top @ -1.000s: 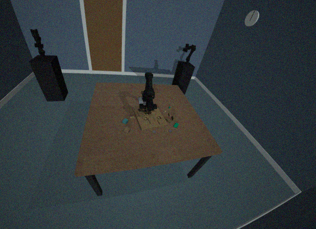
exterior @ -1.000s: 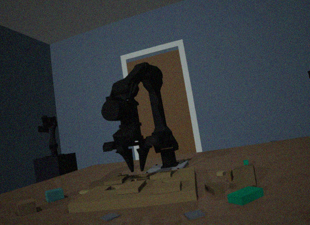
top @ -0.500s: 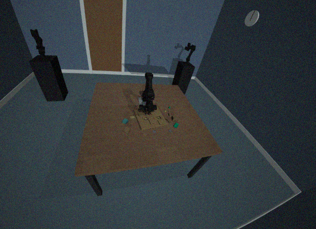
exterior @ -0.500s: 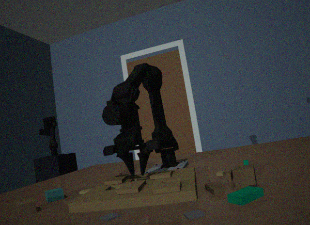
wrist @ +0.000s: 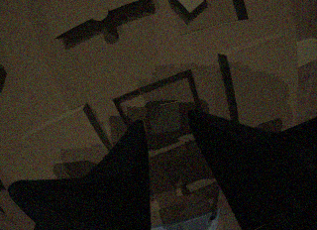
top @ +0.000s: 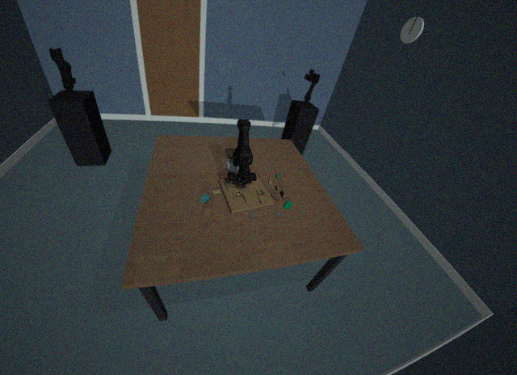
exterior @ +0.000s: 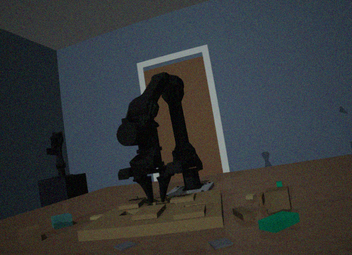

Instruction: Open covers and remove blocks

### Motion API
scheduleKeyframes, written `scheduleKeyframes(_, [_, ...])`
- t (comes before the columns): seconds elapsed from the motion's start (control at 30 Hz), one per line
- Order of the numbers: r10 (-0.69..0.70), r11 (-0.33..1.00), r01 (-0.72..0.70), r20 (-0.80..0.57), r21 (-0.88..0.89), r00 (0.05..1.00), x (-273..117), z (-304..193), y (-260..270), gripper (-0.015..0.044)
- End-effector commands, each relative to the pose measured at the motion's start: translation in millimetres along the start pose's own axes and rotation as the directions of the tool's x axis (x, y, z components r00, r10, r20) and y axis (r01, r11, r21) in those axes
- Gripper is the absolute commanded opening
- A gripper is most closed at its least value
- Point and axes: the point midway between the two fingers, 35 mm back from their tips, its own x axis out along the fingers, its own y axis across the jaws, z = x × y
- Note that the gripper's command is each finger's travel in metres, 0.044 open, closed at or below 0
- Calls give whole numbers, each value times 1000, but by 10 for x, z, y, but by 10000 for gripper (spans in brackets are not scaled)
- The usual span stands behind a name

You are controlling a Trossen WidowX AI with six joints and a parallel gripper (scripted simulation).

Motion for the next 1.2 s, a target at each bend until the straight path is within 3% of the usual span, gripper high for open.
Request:
scheduleKeyframes(0.0, [3, 1000, -3, -2, 1, 1000, 26, 1, 3, 144])
scheduleKeyframes(0.43, [3, 1000, -3, -2, 1, 1000, 114, 0, 4, 144])
scheduleKeyframes(0.77, [0, 1000, 0, 2, 0, 1000, 93, 2, 0, 80])
scheduleKeyframes(1.17, [1, 1000, -1, 2, 1, 1000, -15, 9, 0, 80])
